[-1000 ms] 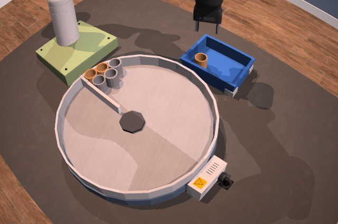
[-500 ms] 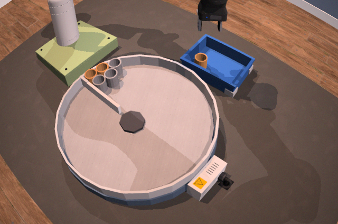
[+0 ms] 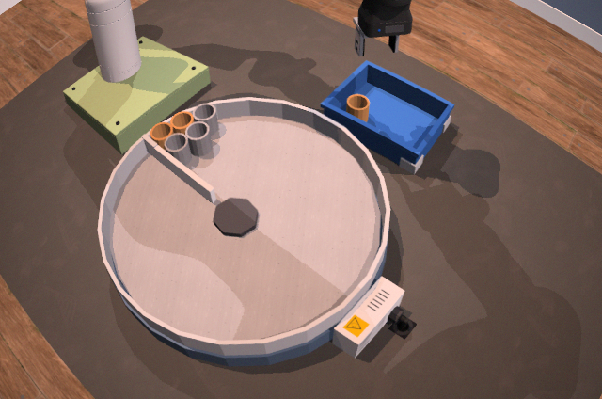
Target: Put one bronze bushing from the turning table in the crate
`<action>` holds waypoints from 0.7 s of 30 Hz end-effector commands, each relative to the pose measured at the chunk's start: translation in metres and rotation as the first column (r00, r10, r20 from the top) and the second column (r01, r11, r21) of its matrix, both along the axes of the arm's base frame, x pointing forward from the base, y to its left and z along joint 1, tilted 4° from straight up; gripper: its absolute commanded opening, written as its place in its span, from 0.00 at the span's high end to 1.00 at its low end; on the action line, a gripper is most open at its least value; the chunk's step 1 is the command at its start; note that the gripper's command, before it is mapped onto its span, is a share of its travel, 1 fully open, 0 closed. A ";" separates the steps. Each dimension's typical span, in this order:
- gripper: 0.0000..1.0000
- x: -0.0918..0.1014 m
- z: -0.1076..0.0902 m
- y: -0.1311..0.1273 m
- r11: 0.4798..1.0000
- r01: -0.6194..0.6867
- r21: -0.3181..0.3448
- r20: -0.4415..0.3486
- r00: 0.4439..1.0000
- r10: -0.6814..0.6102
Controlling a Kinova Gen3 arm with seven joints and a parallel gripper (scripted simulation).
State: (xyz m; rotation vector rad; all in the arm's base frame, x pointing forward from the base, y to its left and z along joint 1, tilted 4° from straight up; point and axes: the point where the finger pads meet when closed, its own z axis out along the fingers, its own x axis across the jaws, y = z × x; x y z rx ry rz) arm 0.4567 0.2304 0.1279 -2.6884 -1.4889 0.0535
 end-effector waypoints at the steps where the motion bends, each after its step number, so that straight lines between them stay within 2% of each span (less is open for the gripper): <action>1: 0.00 0.004 0.000 -0.002 1.000 0.002 0.002 0.001 1.000 -0.002; 10: 0.00 0.004 0.000 -0.002 1.000 0.002 0.002 0.001 1.000 -0.002; 15: 0.00 0.012 0.006 -0.001 0.979 -0.206 0.014 0.012 0.979 0.205; 21: 0.00 0.012 0.006 -0.001 0.979 -0.206 0.014 0.012 0.979 0.205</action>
